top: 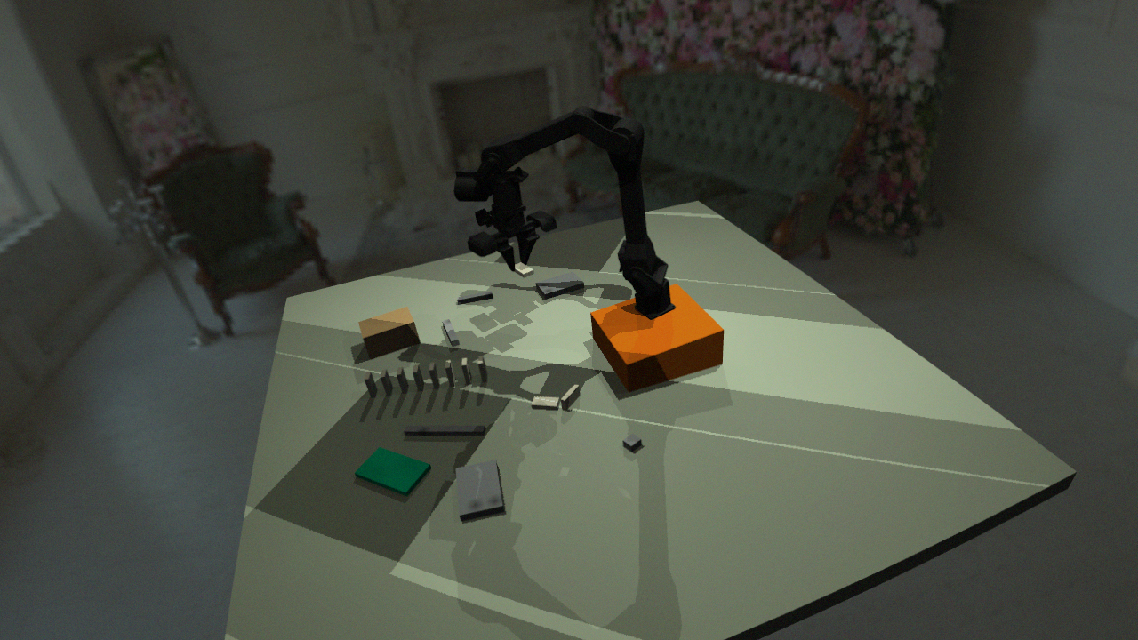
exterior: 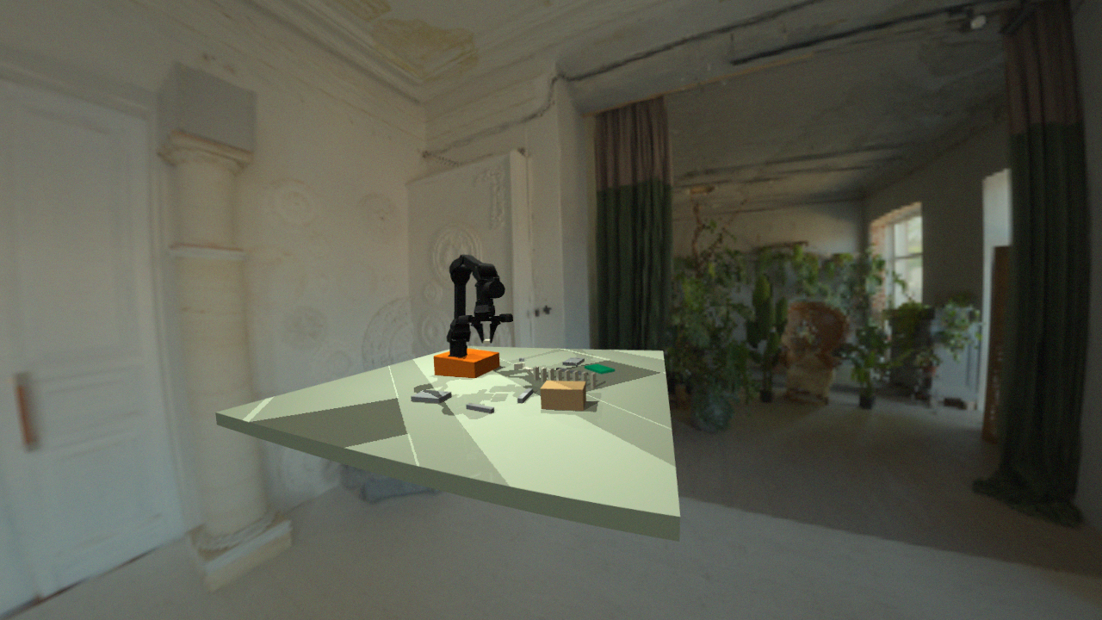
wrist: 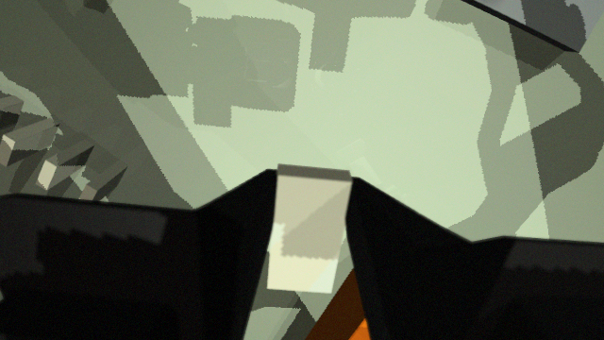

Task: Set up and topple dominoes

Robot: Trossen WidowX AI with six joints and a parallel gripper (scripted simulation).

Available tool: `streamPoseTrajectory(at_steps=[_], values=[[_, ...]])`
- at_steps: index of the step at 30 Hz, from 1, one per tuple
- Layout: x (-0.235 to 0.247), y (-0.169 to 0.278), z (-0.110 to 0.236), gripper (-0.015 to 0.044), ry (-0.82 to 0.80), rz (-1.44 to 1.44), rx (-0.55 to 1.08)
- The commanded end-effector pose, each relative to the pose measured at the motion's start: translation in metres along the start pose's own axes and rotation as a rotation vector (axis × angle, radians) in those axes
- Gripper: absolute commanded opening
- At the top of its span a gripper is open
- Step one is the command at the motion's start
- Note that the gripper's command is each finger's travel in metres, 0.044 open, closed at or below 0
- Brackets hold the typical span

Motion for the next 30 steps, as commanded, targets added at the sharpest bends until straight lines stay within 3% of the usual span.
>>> streamPoseTrajectory(at_steps=[1, 30], values=[[0.003, -0.003, -0.01, 0.0107, 0.019, 0.017, -0.04], [0.049, -0.007, -0.081, 0.0107, 0.161, 0.254, -0.668]])
Point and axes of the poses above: the point midway between the two fingers, 35 mm back from their tips, its own z axis back along the fingers, its own x axis across the jaws, y = z × x, the point moved 6 cm from there along z, back along the fingers, and after that the axes turned 7 degrees about z, right-handed, at the moved point
